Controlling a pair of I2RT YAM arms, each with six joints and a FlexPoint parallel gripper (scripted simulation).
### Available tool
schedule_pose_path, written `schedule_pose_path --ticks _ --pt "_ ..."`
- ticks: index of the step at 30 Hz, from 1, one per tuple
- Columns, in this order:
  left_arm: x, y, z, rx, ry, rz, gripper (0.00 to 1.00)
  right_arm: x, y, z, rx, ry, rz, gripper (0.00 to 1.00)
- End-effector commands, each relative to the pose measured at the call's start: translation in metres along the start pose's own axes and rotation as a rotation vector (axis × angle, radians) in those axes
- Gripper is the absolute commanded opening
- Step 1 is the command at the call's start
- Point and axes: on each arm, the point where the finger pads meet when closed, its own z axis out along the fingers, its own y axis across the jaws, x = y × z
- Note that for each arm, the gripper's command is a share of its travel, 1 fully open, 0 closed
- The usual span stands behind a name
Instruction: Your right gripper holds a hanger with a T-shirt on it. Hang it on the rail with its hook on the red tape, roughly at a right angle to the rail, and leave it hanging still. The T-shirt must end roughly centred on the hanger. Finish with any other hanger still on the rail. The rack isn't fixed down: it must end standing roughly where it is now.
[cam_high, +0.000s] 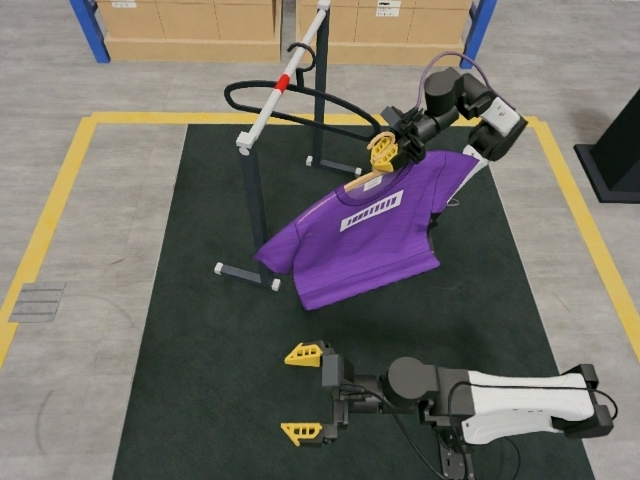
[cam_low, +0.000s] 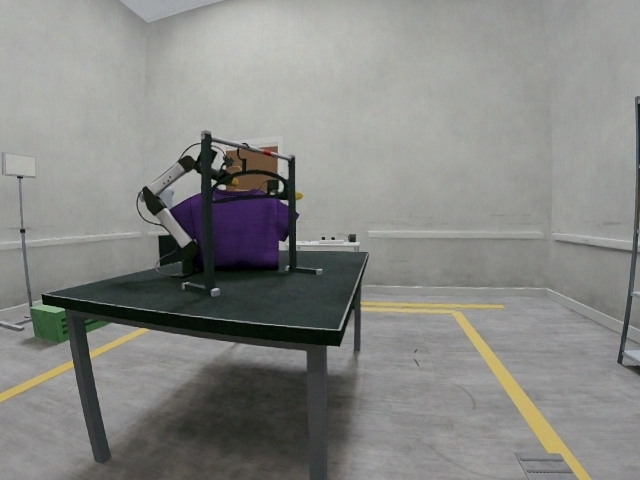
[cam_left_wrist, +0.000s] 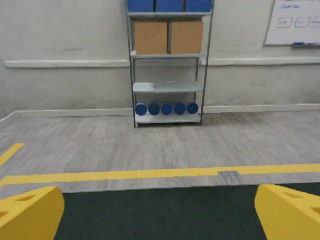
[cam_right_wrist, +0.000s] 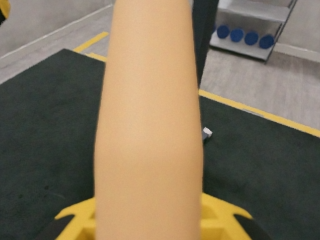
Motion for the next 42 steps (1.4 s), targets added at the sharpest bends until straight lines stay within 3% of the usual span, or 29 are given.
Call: schedule_pose_path --ticks 1,16,36,42 --pt "-0.006 0.000 -0.001 0.001 -0.015 -0.001 1.00 -0.007 0.005 -0.011 -0.100 -0.046 -0.041 0.00" --pt "-0.006 0.000 -0.001 0.001 -0.015 -0.001 1.00 -0.011 -0.024 -0.023 -0.049 -0.079 -0.030 0.00" --pt "-0.006 0.000 -0.001 0.001 -0.015 -0.001 1.00 -0.004 -0.023 -0.020 -0.059 -0.056 -0.020 0.00" --pt "-0.002 -0.005 -0.004 0.027 0.012 0.000 1.00 -0.019 -0.020 -0.023 -0.067 -0.078 -0.035 0.00"
